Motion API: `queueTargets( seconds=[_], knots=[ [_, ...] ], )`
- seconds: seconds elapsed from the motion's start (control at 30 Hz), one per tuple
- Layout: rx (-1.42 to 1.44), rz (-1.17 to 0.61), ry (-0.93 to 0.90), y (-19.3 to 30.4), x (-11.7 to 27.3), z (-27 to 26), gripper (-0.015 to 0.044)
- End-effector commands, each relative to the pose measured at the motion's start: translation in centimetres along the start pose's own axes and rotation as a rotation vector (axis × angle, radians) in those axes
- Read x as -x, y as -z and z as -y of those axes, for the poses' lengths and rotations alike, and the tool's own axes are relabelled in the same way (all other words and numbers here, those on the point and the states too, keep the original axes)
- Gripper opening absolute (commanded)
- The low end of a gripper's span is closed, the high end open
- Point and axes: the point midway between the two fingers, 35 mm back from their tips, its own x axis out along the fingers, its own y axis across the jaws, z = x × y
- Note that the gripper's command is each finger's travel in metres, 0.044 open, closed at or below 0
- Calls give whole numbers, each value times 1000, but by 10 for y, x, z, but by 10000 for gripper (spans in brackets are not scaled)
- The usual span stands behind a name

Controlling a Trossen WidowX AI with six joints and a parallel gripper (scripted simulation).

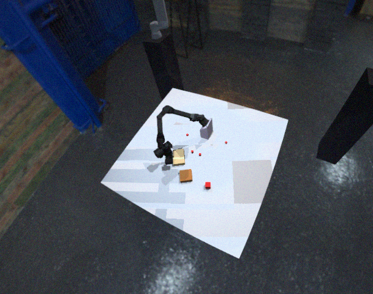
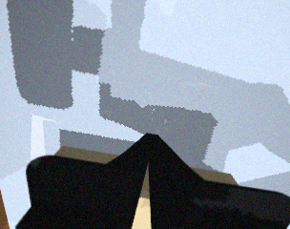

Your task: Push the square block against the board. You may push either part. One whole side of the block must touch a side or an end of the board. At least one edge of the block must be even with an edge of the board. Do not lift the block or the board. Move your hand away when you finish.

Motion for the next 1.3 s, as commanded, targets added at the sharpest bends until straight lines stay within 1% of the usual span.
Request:
queueTargets(
  seconds=[0.0, 1.27],
  knots=[
    [3, -7, 2, 8, -2, 0, 0],
    [3, -9, 2, 40, -2, -2, 0]
  ],
)
